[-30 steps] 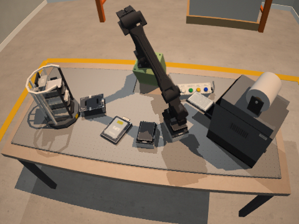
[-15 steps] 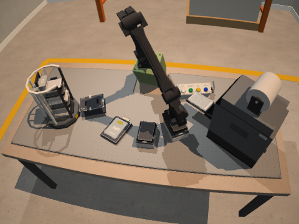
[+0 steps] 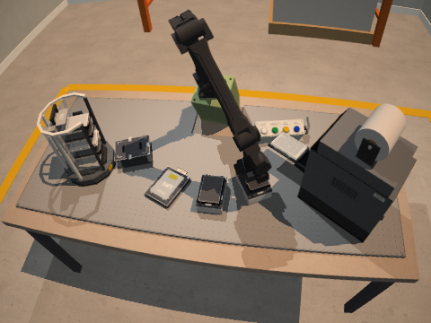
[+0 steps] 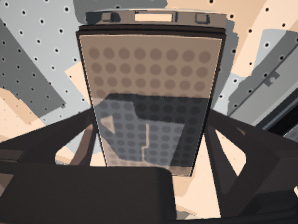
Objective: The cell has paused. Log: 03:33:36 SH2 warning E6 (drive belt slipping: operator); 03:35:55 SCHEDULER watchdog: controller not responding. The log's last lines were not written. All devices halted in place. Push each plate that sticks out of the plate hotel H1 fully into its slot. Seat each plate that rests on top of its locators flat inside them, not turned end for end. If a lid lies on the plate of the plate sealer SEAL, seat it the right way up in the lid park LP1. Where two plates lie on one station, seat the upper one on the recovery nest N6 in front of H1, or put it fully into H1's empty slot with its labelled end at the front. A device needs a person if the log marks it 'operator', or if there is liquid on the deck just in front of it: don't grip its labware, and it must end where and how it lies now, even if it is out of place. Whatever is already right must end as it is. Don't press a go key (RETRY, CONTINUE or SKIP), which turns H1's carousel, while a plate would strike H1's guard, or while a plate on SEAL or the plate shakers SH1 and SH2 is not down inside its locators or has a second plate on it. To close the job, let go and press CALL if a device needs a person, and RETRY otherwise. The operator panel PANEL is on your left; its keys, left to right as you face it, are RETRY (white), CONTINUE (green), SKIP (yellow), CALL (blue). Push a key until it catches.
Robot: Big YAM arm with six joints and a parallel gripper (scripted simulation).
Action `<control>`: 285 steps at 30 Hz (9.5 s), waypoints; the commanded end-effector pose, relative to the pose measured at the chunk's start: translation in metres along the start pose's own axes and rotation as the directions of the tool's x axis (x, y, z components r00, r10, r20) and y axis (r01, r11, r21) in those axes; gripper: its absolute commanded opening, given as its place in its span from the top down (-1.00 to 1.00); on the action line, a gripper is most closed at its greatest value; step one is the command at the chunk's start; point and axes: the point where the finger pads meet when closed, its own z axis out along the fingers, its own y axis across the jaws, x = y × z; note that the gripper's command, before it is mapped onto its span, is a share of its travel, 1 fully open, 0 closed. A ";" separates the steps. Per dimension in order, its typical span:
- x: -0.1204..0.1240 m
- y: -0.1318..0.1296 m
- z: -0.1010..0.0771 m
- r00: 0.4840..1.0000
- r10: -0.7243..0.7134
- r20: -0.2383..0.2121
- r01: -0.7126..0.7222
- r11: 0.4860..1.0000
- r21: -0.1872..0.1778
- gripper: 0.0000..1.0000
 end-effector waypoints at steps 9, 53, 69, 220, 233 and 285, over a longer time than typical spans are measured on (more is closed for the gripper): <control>-0.001 -0.003 0.006 1.000 0.002 -0.001 -0.002 1.000 -0.001 -0.68; 0.000 -0.002 0.008 1.000 0.000 -0.001 0.000 1.000 -0.002 -0.68; 0.000 -0.003 0.010 1.000 0.001 -0.001 -0.001 1.000 -0.002 -0.68; -0.008 -0.006 0.024 1.000 0.005 0.012 -0.005 1.000 -0.001 -0.68; -0.006 -0.008 0.025 1.000 0.007 0.008 -0.007 1.000 0.005 -1.00; -0.011 0.003 -0.002 1.000 0.002 0.027 -0.002 1.000 -0.004 -1.00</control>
